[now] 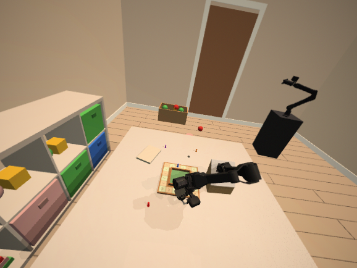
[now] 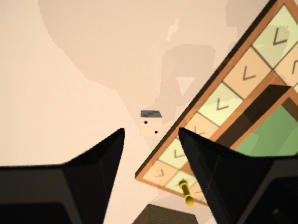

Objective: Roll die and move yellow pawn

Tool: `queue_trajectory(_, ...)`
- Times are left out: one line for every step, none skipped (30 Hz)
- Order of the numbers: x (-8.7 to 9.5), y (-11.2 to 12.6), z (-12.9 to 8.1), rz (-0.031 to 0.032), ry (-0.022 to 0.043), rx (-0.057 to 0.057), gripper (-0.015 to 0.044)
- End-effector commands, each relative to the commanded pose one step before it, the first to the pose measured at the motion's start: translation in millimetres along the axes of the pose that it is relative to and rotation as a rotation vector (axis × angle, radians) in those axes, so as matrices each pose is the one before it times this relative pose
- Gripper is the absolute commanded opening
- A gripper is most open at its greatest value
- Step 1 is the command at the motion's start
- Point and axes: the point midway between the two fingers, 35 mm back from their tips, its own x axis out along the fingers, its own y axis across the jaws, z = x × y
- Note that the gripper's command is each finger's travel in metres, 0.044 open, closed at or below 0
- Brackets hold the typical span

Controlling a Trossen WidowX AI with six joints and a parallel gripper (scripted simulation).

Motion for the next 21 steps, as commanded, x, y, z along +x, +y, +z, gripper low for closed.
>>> queue_trajectory(8.62, -0.89, -3.19, -0.00191, 0.0102, 0.0088, 0.0275)
queue_trajectory(1.56, 0.01, -0.02, 0.00002, 0.00012, -0.0001, 0.0275)
queue_trajectory(1.56, 0.02, -0.02, 0.00004, 0.00011, -0.0001, 0.0275)
queue_trajectory(1.55, 0.02, -0.03, 0.00005, 0.00007, -0.0001, 0.0275)
queue_trajectory(1.6, 0.0, 0.02, 0.00005, -0.00017, 0.0002, 0.0275)
queue_trajectory(1.63, 0.01, 0.01, 0.00006, -0.00018, 0.0002, 0.0275)
queue_trajectory(1.63, 0.02, 0.0, 0.00008, -0.00019, 0.0002, 0.0275)
queue_trajectory(1.63, 0.03, -0.01, 0.00009, -0.0002, 0.0002, 0.0275)
queue_trajectory(1.62, 0.03, -0.02, 0.00011, -0.00021, 0.0002, 0.0275)
queue_trajectory(1.62, 0.04, -0.03, 0.00012, -0.00021, 0.0002, 0.0275)
queue_trajectory(1.62, 0.05, -0.04, 0.00014, -0.00022, 0.0002, 0.0275)
queue_trajectory(1.61, 0.06, -0.05, 0.00016, -0.00023, 0.0002, 0.0275)
queue_trajectory(1.61, 0.06, -0.06, 0.00017, -0.00024, 0.0002, 0.0275)
queue_trajectory(1.61, 0.07, -0.07, 0.00019, -0.00025, 0.0002, 0.0275)
queue_trajectory(1.31, 0.06, -0.07, 0.00017, -0.00021, 0.0002, 0.0275)
queue_trajectory(0.78, 0.04, -0.04, 0.0001, -0.00013, 0.0001, 0.0275)
queue_trajectory(0.26, 0.01, -0.01, 0.00004, -0.00004, 0.0, 0.0275)
queue_trajectory(0.0, 0.0, 0.0, 0.0, 0.0, 0.0, 0.0249)
queue_trajectory(0.0, 0.0, 0.0, 0.0, 0.0, 0.0, 0.0222)
queue_trajectory(0.0, 0.0, 0.0, 0.0, 0.0, 0.0, 0.0196)
queue_trajectory(0.0, 0.0, 0.0, 0.0, 0.0, 0.0, 0.017)
